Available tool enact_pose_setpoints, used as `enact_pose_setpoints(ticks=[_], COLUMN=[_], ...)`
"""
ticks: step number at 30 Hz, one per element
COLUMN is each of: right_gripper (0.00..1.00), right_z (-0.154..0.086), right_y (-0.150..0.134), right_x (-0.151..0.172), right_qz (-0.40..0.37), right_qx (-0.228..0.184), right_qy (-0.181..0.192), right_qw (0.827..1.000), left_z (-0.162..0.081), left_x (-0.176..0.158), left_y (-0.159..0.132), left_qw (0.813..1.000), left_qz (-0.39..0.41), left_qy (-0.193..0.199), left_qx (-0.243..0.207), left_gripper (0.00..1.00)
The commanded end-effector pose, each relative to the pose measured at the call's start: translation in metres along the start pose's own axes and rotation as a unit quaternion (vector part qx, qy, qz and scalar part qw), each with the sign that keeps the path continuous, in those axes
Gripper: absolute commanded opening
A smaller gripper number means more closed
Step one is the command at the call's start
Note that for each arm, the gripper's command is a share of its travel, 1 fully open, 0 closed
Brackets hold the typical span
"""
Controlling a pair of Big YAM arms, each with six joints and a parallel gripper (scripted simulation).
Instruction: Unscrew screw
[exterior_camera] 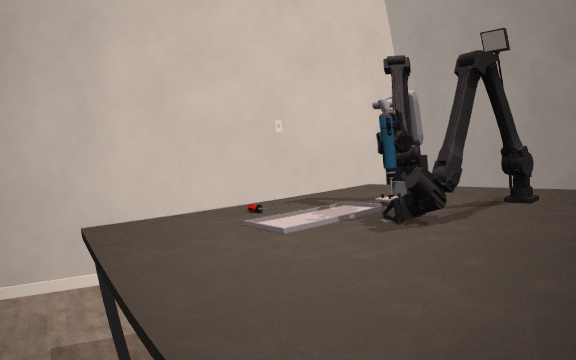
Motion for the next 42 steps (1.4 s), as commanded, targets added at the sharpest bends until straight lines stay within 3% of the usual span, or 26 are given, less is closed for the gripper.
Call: enact_pose_setpoints(ticks=[1,42], right_gripper=[0.42,0.42], right_z=[0.0003,0.0003], right_y=[0.0107,0.0052], right_x=[0.0041,0.0047], right_qz=[0.007,0.007], right_qx=[-0.027,-0.024], right_qy=[0.002,0.002], right_qw=[1.000,1.000], left_z=[0.0004,0.0004], left_x=[0.0067,0.0067], left_y=[0.0079,0.0079], left_qw=[1.000,1.000], left_qz=[0.011,0.011], left_qy=[0.003,0.003], left_qx=[-0.004,-0.004], left_gripper=[0.59,0.59])
Point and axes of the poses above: on each arm, the point where the finger pads meet when closed, its own z axis out along the fingers, its own x axis across the jaws, y = z × x, the point moved 7 cm from there along -z, back along the fingers, and after that the axes turned 6 degrees about -z, right-handed, at the moved point
